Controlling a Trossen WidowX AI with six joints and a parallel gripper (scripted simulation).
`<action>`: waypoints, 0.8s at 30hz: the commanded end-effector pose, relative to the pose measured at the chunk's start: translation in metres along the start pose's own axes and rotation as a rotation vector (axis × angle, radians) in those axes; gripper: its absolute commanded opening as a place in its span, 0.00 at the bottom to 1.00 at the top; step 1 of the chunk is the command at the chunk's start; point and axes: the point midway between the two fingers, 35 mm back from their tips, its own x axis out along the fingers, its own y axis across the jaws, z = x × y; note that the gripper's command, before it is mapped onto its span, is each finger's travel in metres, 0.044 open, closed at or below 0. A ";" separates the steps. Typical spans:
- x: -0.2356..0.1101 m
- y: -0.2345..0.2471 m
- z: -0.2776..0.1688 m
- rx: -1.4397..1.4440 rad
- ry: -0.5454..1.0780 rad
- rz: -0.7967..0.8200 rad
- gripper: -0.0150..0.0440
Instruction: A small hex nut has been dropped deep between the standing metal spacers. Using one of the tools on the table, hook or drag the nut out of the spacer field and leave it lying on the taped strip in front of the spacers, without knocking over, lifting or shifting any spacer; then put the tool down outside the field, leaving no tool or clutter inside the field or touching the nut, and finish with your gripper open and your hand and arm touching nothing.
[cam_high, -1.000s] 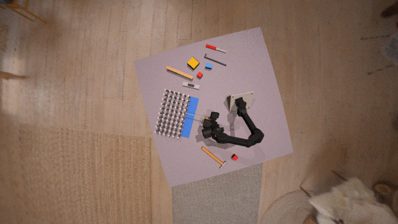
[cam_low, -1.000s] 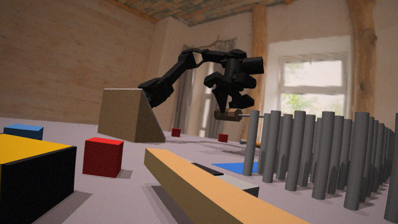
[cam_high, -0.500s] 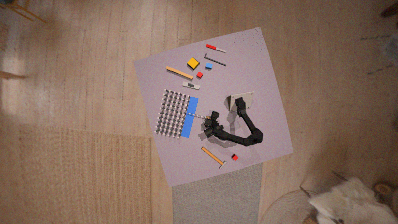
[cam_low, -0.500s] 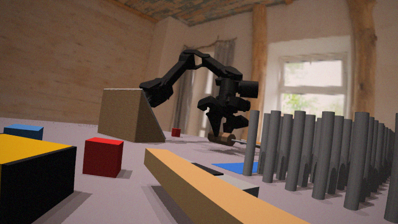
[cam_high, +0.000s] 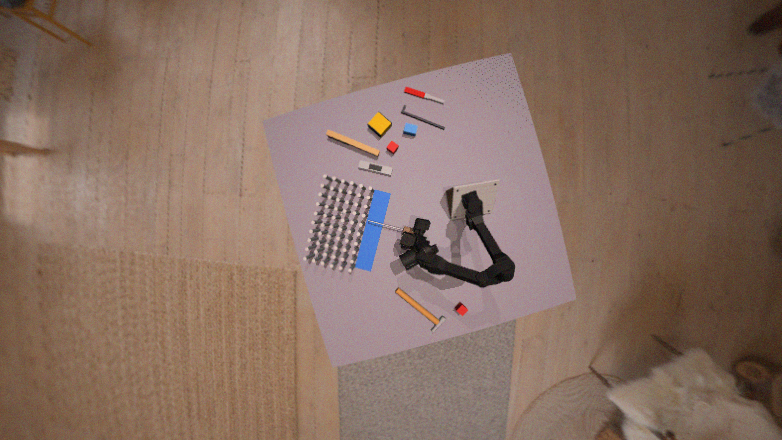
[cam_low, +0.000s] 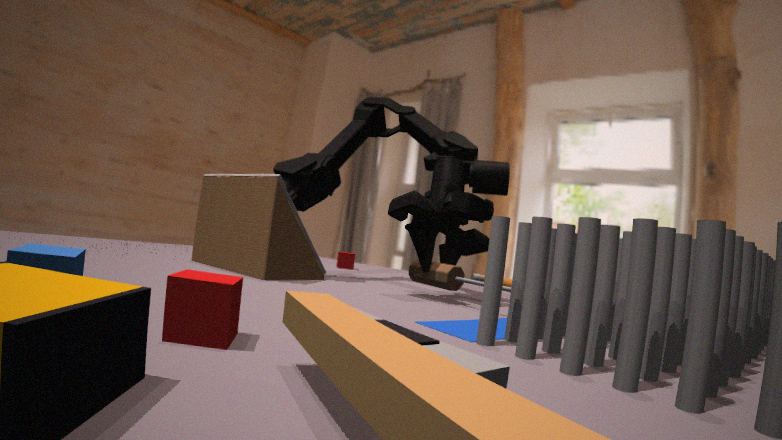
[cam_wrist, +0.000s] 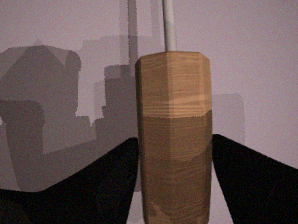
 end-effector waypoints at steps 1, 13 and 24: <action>-0.001 0.001 0.006 0.000 -0.010 0.001 0.25; 0.001 0.002 0.013 -0.002 -0.011 0.002 0.25; 0.003 0.002 0.020 -0.004 -0.012 0.002 0.25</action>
